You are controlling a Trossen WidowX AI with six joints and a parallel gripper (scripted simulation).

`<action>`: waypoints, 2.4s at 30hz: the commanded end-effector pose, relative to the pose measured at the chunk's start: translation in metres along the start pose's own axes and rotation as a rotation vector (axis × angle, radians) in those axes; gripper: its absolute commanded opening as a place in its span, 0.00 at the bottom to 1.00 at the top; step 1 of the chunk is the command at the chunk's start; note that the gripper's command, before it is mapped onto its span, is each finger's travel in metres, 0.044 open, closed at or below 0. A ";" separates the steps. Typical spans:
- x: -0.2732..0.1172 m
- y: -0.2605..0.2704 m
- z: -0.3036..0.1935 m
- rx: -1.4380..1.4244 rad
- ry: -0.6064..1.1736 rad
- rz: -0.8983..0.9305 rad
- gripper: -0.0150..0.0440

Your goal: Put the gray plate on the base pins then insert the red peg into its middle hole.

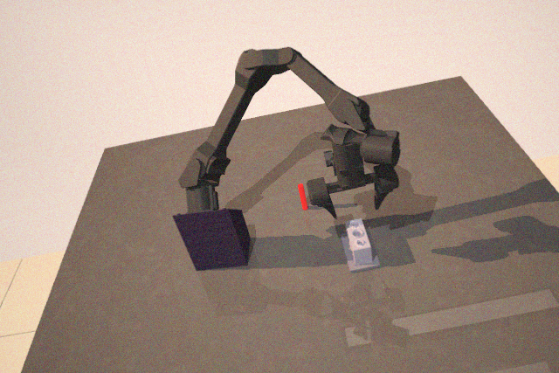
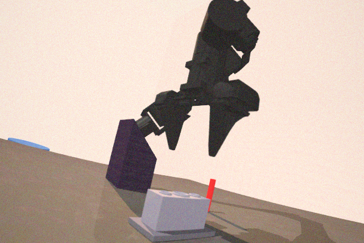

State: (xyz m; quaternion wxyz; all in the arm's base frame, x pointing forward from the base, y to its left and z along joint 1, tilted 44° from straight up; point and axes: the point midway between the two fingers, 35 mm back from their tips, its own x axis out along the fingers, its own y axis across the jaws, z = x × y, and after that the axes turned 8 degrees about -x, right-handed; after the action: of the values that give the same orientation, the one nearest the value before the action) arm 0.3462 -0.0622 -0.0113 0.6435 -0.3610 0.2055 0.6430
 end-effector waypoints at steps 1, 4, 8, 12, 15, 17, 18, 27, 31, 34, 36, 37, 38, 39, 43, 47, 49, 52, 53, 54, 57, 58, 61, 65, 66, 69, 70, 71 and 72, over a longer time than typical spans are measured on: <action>-0.020 0.001 0.001 -0.009 0.001 0.004 1.00; -0.020 0.001 0.001 -0.009 0.001 0.004 1.00; -0.022 0.001 0.012 0.113 0.003 0.004 1.00; -0.025 0.002 0.043 0.448 0.007 0.004 1.00; -0.027 0.005 0.066 0.699 0.010 0.003 1.00; -0.028 0.008 0.081 0.866 0.011 0.003 1.00; -0.028 0.009 0.088 0.950 0.011 0.002 1.00; -0.028 0.032 0.149 1.686 0.011 0.000 1.00; -0.028 0.042 0.165 1.893 0.009 0.001 1.00; -0.027 0.049 0.175 2.049 0.008 0.002 1.00; -0.026 0.056 0.183 2.155 0.007 0.004 1.00; -0.026 0.059 0.186 2.210 0.007 0.005 1.00; -0.025 0.062 0.188 2.266 0.007 0.006 1.00; -0.025 0.065 0.191 2.321 0.006 0.007 1.00; -0.023 0.077 0.200 2.544 0.006 0.011 1.00; -0.023 0.078 0.205 2.657 0.006 0.013 1.00; -0.023 0.078 0.205 2.657 0.006 0.013 1.00; -0.023 0.078 0.205 2.657 0.006 0.013 1.00; -0.023 0.078 0.205 2.657 0.006 0.013 1.00; -0.023 0.078 0.205 2.657 0.006 0.013 1.00; -0.023 0.081 0.206 2.657 0.007 0.013 1.00; -0.023 0.081 0.206 2.657 0.007 0.013 1.00; -0.023 0.081 0.206 2.657 0.007 0.013 1.00; -0.005 0.080 0.206 2.653 0.007 0.013 1.00; 0.005 0.080 0.207 2.655 0.006 0.014 1.00; 0.012 0.081 0.207 2.657 0.005 0.015 1.00; 0.012 0.081 0.207 2.657 0.005 0.015 1.00; 0.014 0.081 0.207 2.657 0.005 0.015 1.00; 0.017 0.080 0.206 2.657 0.005 0.015 1.00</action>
State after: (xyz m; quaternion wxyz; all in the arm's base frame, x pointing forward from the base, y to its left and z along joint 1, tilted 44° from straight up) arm 0.2284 0.0883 0.1012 0.5042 0.5359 0.6759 -0.0412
